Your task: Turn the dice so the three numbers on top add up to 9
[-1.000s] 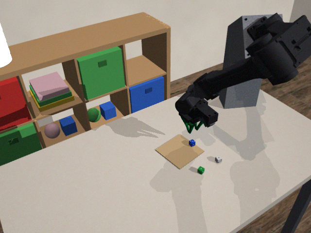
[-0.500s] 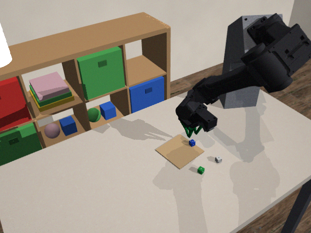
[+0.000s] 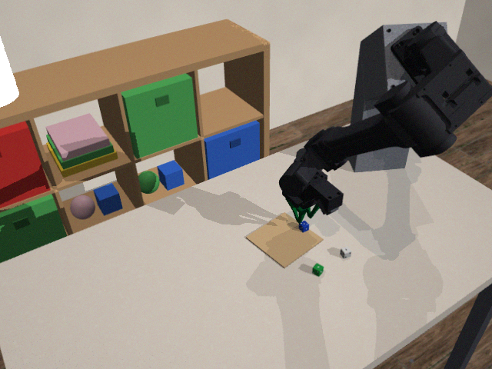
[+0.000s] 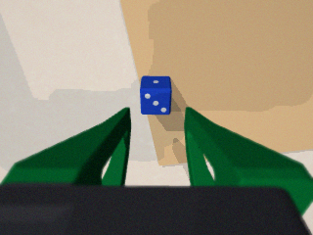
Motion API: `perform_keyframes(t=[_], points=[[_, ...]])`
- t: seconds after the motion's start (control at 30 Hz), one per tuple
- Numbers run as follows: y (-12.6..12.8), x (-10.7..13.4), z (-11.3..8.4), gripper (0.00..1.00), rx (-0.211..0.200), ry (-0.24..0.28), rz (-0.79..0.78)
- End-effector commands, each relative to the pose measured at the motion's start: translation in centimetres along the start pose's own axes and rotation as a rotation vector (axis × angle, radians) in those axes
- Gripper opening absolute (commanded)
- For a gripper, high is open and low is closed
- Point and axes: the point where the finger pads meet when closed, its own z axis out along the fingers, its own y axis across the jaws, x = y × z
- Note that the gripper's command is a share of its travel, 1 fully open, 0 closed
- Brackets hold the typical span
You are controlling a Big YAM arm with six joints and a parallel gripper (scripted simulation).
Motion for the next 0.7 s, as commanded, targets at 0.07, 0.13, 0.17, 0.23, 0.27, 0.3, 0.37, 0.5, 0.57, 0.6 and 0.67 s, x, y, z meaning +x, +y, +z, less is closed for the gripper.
perform_keyframes(t=[0.07, 0.13, 0.17, 0.23, 0.27, 0.3, 0.37, 0.5, 0.57, 0.6, 0.67], points=[[0.77, -0.12, 0.48, 0.34, -0.011, -0.002, 0.01], [0.89, -0.19, 0.47, 0.34, -0.016, 0.0, 0.015], [0.8, -0.07, 0.71, 0.34, -0.014, -0.001, 0.013], [0.69, -0.14, 0.8, 0.34, -0.01, -0.003, 0.009], [0.82, -0.1, 0.8, 0.34, -0.013, -0.002, 0.011], [0.96, -0.05, 0.8, 0.34, -0.016, 0.0, 0.013], [0.78, -0.17, 0.82, 0.34, -0.012, -0.002, 0.008], [0.52, -0.26, 0.75, 0.34, -0.008, -0.004, 0.006], [0.51, -0.23, 0.74, 0.34, -0.008, -0.003, 0.006], [0.51, -0.23, 0.74, 0.34, -0.008, -0.003, 0.006], [0.52, -0.23, 0.74, 0.34, -0.008, -0.003, 0.006]])
